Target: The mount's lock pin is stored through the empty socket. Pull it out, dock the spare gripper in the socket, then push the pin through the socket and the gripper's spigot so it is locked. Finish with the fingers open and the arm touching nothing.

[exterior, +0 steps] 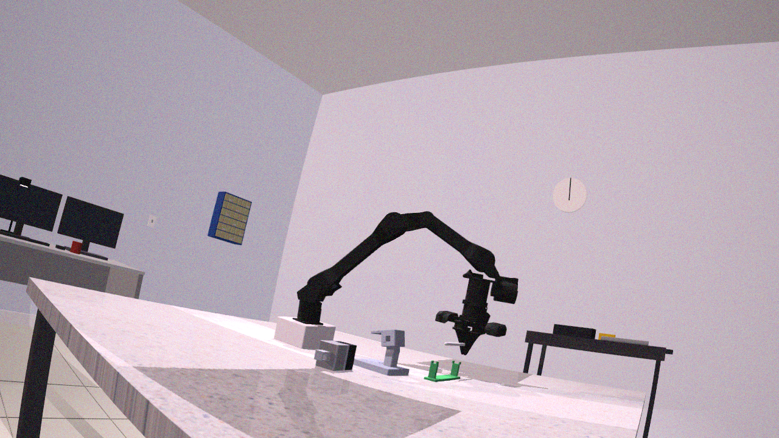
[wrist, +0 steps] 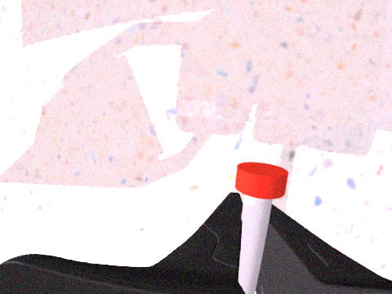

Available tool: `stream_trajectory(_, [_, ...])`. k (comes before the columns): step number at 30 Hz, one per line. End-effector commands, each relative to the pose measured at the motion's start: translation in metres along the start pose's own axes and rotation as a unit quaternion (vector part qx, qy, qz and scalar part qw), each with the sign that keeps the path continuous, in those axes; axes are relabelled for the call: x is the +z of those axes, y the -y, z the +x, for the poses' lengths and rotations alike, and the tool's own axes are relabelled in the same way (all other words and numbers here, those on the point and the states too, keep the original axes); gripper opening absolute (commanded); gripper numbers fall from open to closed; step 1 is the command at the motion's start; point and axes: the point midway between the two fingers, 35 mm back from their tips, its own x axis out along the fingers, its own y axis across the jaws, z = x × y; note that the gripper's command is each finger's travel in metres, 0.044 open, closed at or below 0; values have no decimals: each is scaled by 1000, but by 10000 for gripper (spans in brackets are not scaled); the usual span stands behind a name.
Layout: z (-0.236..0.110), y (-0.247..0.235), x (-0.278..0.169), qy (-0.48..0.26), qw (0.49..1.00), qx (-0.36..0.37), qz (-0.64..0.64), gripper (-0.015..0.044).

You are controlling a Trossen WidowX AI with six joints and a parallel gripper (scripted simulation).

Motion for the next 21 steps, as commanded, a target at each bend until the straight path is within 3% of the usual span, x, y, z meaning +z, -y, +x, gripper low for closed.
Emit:
stream_trajectory(1, [7,0,-1,0,1000,0,-3,0])
stream_trajectory(21, [36,2,-4,0,1000,-1,-3,0])
